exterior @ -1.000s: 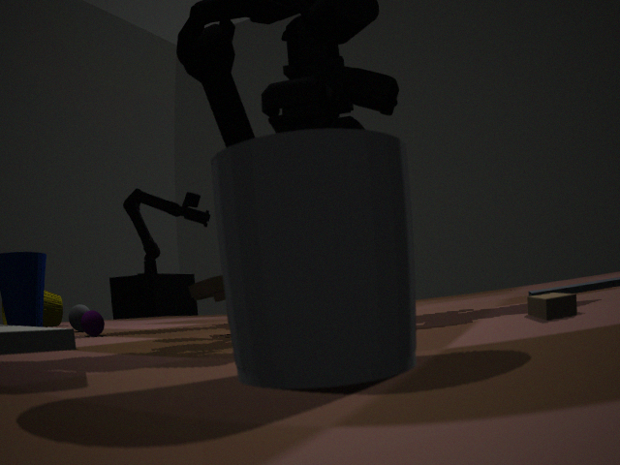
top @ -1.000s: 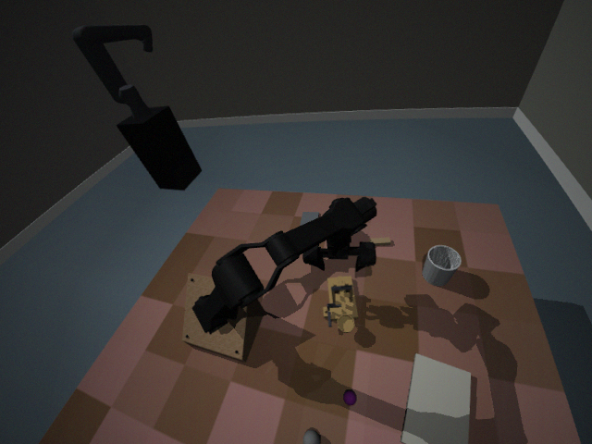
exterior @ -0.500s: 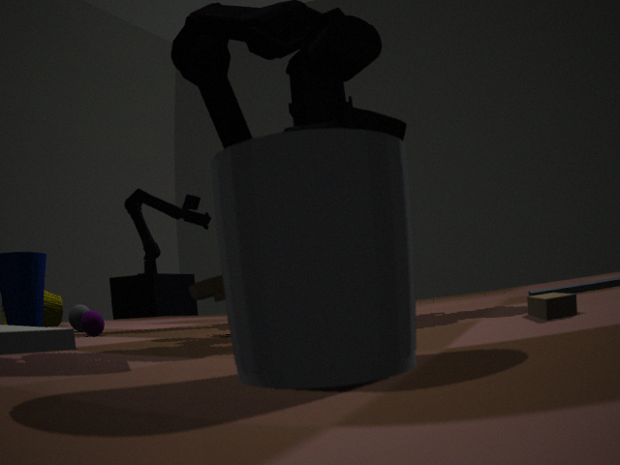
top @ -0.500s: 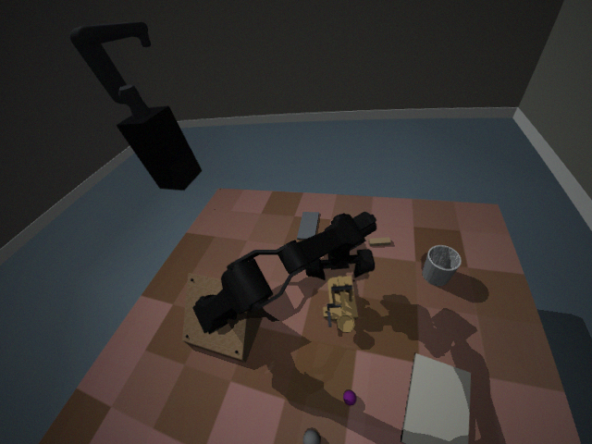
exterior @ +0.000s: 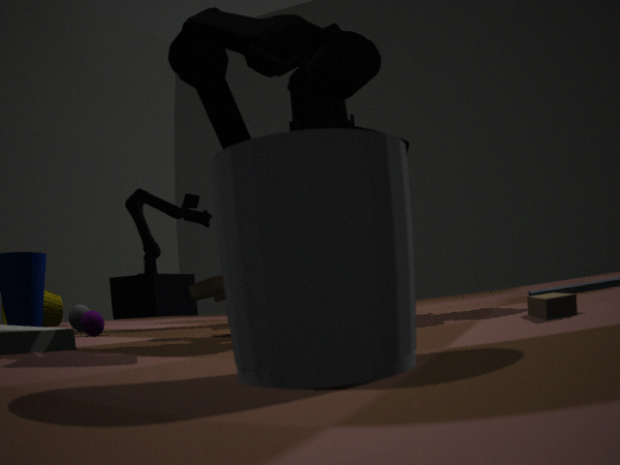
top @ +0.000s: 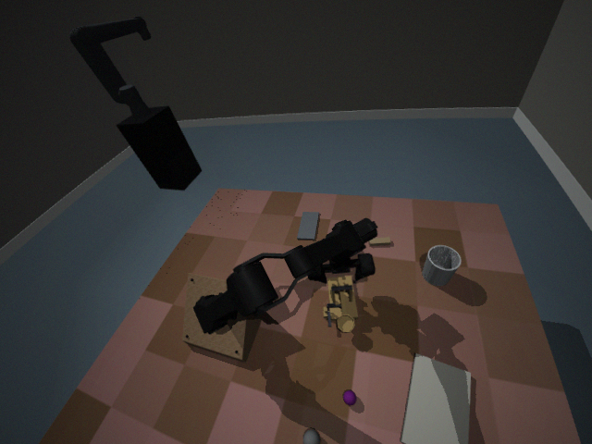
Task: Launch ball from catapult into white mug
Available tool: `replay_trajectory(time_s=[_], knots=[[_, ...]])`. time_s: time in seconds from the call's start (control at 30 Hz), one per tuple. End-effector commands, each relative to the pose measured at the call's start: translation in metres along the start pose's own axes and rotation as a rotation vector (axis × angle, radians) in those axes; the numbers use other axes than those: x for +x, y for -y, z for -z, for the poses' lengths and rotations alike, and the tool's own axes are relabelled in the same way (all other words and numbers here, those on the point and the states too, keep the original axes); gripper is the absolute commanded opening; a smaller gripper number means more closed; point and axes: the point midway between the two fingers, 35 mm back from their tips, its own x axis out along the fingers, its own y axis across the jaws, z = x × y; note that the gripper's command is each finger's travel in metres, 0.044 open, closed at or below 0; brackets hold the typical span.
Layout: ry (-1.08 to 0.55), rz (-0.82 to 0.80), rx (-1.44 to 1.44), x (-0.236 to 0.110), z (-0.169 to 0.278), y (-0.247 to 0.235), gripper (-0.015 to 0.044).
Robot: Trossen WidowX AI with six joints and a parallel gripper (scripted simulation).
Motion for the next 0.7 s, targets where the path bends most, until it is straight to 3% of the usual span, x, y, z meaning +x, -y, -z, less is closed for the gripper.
replay_trajectory(time_s=[0.0,0.57,0.67], knots=[[-0.007,-0.003,-0.006,0.009,0.001,-0.001,0.0440],[-0.009,-0.004,-0.006,0.032,0.002,-0.002,0.0440],[-0.002,-0.002,0.000,0.028,0.001,-0.001,0.0361]])
